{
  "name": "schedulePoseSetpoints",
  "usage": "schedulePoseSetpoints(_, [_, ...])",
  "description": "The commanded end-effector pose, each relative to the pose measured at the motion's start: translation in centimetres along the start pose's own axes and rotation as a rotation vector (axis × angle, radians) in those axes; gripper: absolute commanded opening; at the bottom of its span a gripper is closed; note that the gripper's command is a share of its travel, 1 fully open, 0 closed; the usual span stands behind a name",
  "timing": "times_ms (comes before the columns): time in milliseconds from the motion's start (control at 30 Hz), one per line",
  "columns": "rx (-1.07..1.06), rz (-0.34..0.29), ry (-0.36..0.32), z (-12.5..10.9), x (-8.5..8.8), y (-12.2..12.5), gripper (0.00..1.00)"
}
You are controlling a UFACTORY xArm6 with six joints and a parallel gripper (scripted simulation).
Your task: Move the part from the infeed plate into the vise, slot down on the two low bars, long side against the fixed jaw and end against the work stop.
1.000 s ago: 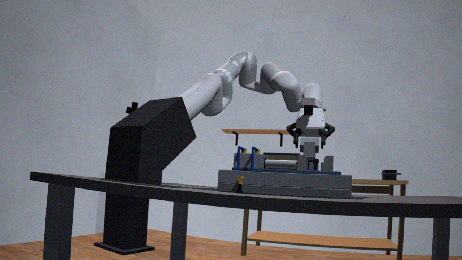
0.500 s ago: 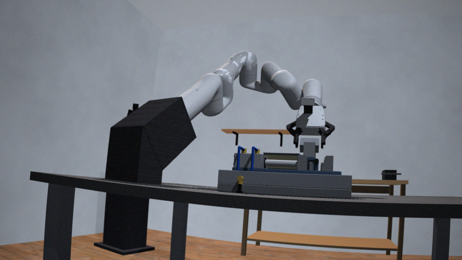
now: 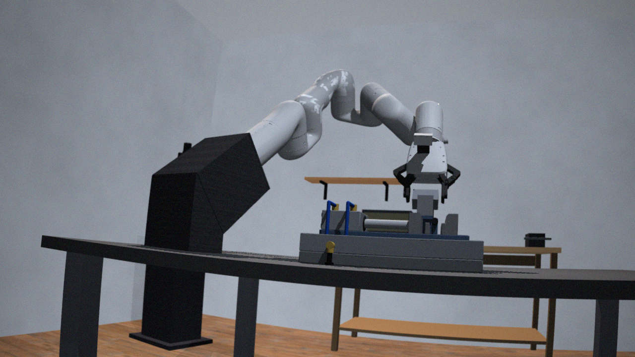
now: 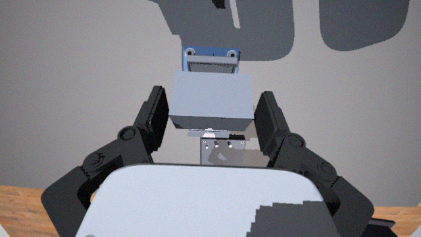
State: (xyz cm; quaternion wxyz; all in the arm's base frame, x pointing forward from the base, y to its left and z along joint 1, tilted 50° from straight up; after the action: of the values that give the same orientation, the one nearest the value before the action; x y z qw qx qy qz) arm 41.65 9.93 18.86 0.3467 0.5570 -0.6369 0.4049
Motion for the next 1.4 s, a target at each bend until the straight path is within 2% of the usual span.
schedulePoseSetpoints(0, [0.001,-0.006,-0.062,0.6,0.1,-0.1,0.89])
schedulePoseSetpoints(167, [0.001,-0.014,-0.118,1.1,0.0,-0.2,0.89])
schedulePoseSetpoints(233, [0.001,-0.014,-0.118,1.1,0.0,-0.2,0.89])
schedulePoseSetpoints(733, [0.001,-0.043,-0.327,3.0,-0.4,-0.5,0.89])
schedulePoseSetpoints(800, [0.001,-0.043,-0.327,3.0,-0.4,-0.5,0.89])
schedulePoseSetpoints(1300, [0.002,-0.074,-0.545,4.8,-1.3,-0.7,0.89])
schedulePoseSetpoints(1367, [0.002,-0.074,-0.545,4.8,-1.3,-0.7,0.89])
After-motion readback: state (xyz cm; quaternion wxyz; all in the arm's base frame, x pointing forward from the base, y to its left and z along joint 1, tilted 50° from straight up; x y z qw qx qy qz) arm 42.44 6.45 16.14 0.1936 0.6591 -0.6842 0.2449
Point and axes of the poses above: the point where the finger pads meet when closed, its own x axis back along the fingers, its own y axis across the jaws, z = x × y, the point moved 8 cm from there along x, back along the fingers, and after that the axes turned 8 degrees about -x, right-handed, at the moved point
